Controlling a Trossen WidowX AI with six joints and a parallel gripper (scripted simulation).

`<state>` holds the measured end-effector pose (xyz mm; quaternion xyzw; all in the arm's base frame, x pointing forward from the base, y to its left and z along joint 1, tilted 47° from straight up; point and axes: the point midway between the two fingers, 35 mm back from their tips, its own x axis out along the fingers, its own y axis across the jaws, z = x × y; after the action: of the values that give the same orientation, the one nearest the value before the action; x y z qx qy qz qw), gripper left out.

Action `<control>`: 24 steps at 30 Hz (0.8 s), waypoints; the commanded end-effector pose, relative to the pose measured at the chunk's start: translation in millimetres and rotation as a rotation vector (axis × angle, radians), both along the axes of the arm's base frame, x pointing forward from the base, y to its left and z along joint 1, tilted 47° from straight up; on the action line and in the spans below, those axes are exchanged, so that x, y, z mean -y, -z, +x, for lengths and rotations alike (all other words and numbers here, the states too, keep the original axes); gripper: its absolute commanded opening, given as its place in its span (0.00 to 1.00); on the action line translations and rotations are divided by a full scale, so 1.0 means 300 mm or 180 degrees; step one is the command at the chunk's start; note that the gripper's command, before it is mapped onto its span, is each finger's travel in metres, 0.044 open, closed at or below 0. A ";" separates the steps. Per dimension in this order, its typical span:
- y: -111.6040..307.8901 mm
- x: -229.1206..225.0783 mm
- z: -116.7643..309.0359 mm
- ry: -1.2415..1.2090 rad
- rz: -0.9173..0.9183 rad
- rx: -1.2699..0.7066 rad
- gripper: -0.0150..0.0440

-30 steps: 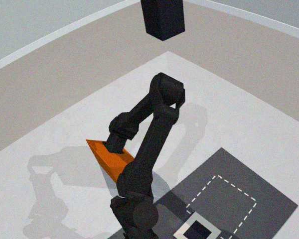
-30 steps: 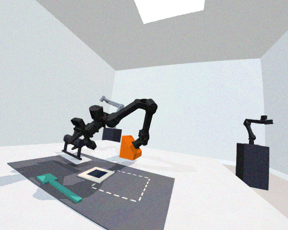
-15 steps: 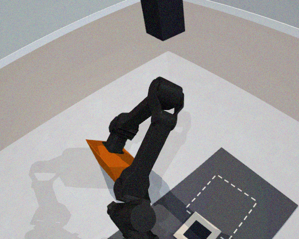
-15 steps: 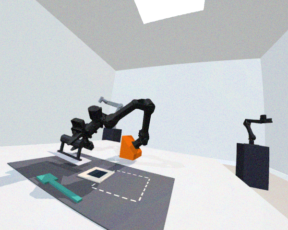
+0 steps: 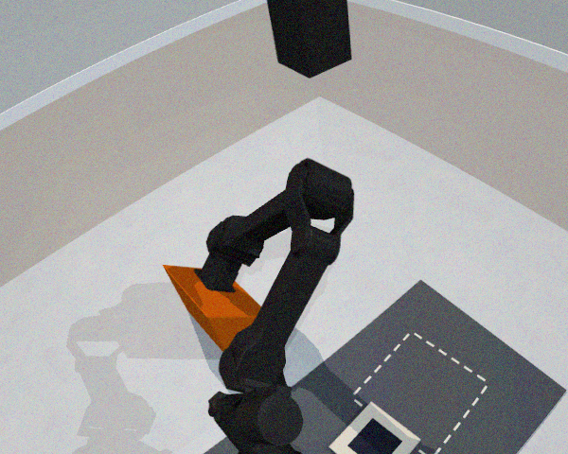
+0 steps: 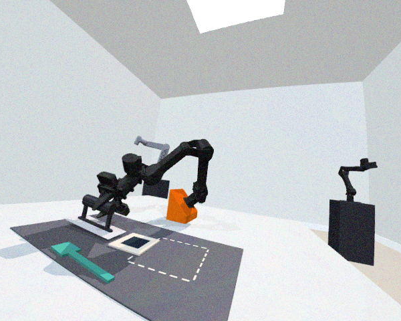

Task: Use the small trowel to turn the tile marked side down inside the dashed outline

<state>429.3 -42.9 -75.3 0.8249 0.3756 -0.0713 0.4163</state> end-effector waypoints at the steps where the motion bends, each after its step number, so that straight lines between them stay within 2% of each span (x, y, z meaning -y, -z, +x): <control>1: 0.014 -0.008 -0.002 0.0025 -0.0009 0.0001 0.25; 8: 0.029 -0.026 -0.006 0.0026 -0.0006 0.0002 0.25; 24: -0.032 -0.084 -0.018 0.0024 -0.0005 -0.0004 0.25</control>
<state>424.0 -23.1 -71.9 0.8275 0.3718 -0.0780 0.4134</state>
